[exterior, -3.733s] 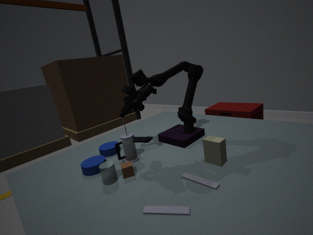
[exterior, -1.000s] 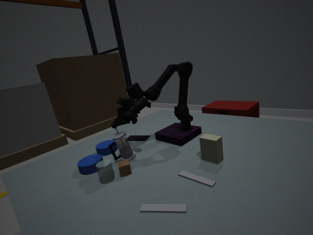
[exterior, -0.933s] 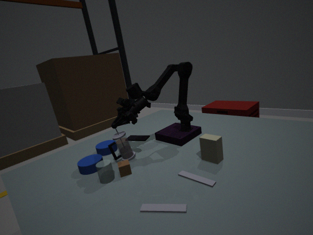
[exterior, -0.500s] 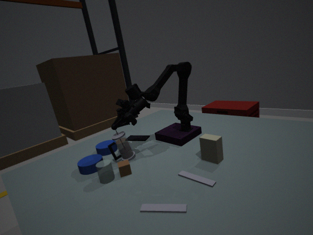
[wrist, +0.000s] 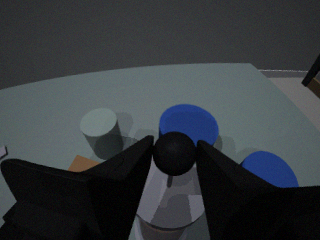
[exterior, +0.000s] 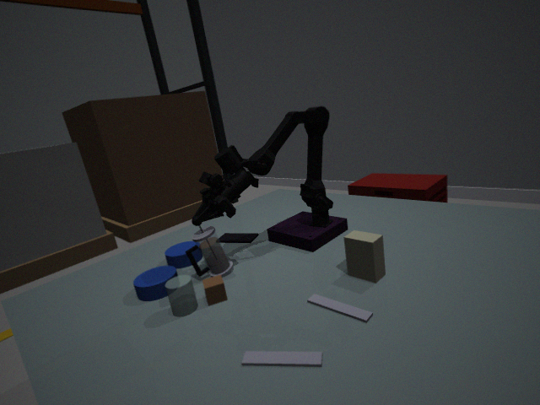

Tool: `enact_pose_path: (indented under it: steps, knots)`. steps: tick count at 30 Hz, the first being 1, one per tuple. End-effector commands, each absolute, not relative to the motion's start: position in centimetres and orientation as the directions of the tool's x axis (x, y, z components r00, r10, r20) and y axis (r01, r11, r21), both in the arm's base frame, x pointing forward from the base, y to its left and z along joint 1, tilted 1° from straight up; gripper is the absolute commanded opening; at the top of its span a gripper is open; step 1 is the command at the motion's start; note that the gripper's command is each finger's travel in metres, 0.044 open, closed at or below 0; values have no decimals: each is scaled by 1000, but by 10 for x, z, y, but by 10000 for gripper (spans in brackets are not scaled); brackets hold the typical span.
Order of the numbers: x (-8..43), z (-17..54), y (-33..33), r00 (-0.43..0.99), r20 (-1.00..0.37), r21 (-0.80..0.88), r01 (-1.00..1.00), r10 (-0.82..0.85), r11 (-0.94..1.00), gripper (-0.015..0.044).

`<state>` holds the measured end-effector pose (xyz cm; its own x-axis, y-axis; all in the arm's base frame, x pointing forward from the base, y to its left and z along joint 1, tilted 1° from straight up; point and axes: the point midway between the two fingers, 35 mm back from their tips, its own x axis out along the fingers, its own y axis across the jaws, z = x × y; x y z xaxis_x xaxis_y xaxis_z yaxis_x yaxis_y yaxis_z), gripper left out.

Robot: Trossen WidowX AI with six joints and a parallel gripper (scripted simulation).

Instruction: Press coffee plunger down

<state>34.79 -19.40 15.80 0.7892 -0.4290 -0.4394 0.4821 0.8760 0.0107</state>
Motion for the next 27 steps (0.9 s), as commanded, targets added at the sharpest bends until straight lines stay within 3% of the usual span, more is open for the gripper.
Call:
enact_pose_path:
  steps: [1,27]
  knots:
    - [346,142,-193,769,-484,16,485,-418,874,120]
    - [350,144,-195,769,-483,16,485,-418,874,120]
